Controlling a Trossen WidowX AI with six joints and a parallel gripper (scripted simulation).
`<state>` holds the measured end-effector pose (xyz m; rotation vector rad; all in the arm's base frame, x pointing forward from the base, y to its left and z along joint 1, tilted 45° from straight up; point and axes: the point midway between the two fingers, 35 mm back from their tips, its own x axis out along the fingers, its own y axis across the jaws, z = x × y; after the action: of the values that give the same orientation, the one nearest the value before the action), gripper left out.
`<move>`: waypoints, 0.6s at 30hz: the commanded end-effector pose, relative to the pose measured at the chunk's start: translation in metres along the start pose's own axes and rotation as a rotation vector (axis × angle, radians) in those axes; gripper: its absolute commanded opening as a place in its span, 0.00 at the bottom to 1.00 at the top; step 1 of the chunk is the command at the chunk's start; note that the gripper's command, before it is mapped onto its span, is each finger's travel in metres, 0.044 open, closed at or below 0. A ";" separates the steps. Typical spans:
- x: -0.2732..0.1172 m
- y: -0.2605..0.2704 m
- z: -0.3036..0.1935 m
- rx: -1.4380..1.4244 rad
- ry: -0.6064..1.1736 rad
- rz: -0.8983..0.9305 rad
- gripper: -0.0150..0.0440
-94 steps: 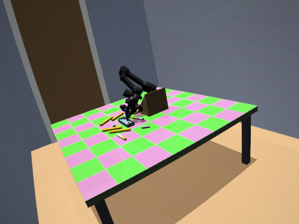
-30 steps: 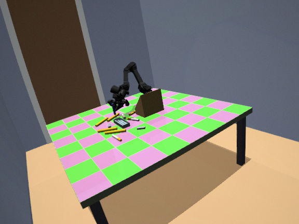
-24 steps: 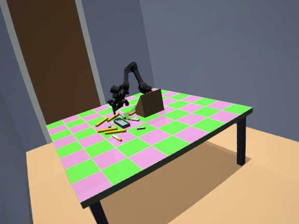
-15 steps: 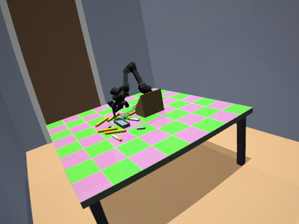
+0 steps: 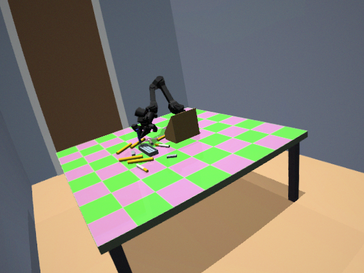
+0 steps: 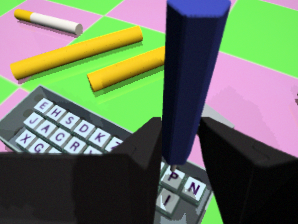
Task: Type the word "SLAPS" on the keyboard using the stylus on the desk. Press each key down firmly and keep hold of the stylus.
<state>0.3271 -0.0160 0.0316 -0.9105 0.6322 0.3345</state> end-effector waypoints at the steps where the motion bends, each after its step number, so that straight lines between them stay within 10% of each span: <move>1: 0.002 0.001 -0.002 -0.003 -0.003 0.004 0.39; 18: 0.007 0.001 -0.011 -0.004 -0.003 0.004 0.39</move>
<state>0.3279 -0.0233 0.0243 -0.9111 0.6321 0.3341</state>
